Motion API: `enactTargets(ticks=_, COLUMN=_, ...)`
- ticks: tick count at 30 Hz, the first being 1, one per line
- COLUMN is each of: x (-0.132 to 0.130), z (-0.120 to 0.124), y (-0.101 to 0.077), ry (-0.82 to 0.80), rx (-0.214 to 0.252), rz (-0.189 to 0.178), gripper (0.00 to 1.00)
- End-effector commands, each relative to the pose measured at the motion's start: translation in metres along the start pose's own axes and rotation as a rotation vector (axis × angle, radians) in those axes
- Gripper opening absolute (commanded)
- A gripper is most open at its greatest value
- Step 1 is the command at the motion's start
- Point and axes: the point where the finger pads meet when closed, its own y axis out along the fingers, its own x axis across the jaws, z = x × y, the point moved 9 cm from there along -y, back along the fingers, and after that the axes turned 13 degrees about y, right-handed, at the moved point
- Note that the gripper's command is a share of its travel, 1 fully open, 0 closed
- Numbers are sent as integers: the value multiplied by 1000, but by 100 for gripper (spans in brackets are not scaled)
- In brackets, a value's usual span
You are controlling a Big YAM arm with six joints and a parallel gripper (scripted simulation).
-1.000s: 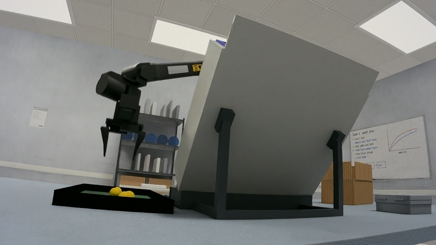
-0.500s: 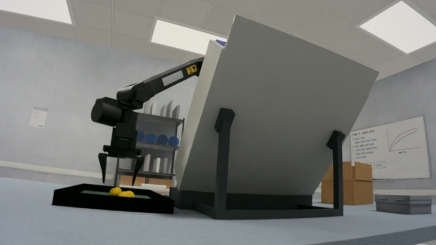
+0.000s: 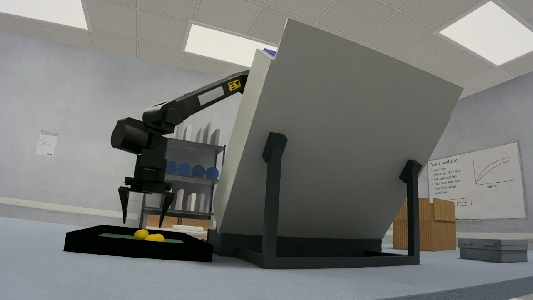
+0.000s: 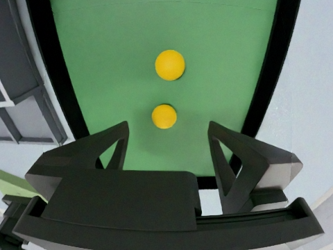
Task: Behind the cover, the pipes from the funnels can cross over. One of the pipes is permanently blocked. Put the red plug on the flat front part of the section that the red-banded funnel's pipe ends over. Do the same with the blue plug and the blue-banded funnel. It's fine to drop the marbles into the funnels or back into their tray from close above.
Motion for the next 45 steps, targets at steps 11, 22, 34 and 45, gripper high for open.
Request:
enactTargets(ticks=11, x=1, z=-2, y=21, ry=-5, rx=-1, rz=3, gripper=80)
enactTargets(ticks=22, x=5, z=1, y=29, ry=-2, rx=-18, rz=15, gripper=80)
enactTargets(ticks=34, x=1, z=1, y=21, ry=-3, rx=-31, rz=26, gripper=0)
enactTargets(ticks=45, x=2, z=2, y=22, ry=-3, rx=-32, rz=27, gripper=0)
